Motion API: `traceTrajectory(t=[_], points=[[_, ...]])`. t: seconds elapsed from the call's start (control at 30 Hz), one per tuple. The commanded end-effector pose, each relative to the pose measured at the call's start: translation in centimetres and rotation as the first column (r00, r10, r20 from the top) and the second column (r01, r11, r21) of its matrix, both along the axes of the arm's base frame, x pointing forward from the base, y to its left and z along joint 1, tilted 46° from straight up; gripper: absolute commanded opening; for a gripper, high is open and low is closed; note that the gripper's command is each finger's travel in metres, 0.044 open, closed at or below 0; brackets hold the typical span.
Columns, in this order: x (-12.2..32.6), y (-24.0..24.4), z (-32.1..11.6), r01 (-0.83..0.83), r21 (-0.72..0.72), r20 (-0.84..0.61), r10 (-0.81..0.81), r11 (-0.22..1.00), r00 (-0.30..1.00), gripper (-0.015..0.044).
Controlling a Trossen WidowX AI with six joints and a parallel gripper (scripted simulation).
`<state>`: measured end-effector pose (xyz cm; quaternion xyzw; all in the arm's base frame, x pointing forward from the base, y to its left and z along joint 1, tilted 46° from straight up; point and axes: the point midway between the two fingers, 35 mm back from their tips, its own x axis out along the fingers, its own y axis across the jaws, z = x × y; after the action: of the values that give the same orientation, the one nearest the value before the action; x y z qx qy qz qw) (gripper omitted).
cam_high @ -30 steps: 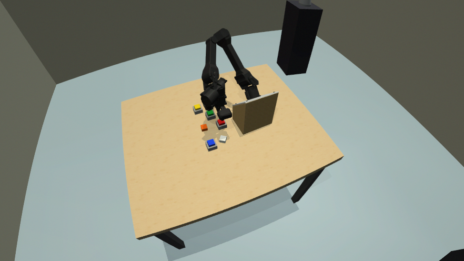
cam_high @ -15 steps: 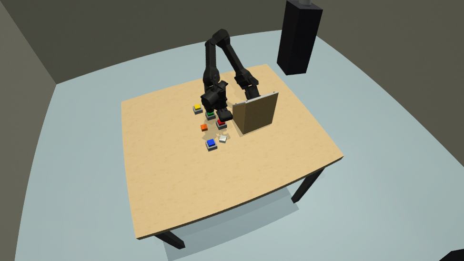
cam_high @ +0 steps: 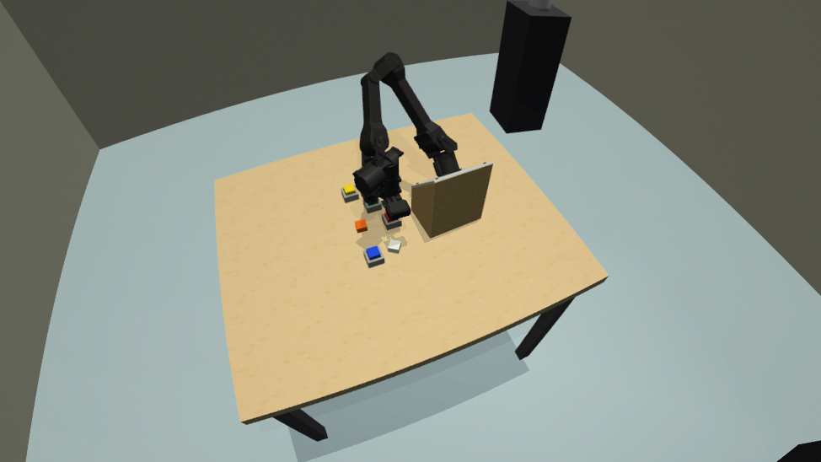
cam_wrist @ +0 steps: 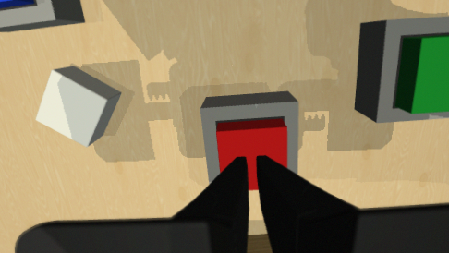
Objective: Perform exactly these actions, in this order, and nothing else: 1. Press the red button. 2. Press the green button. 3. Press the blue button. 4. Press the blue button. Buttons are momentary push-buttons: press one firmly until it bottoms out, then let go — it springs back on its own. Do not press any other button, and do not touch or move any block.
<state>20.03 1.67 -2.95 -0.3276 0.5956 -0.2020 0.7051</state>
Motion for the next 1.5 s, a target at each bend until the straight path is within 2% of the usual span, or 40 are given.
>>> traceTrajectory(t=[0.0,0.93,1.1,1.3,1.47], points=[[-0.1,-0.7,-0.6,-0.004,-0.013,-0.011,0.004,1.000,1.000,0.0020],[0.0,-1.6,-1.4,-0.004,-0.015,-0.010,0.004,1.000,1.000,0.0020],[-0.6,0.7,0.8,-0.004,-0.013,-0.011,0.003,1.000,1.000,0.0020],[-0.7,1.0,1.1,-0.004,-0.013,-0.011,0.004,1.000,1.000,0.0020],[-1.8,4.9,5.1,-0.004,-0.010,-0.012,0.004,1.000,1.000,0.0020]])
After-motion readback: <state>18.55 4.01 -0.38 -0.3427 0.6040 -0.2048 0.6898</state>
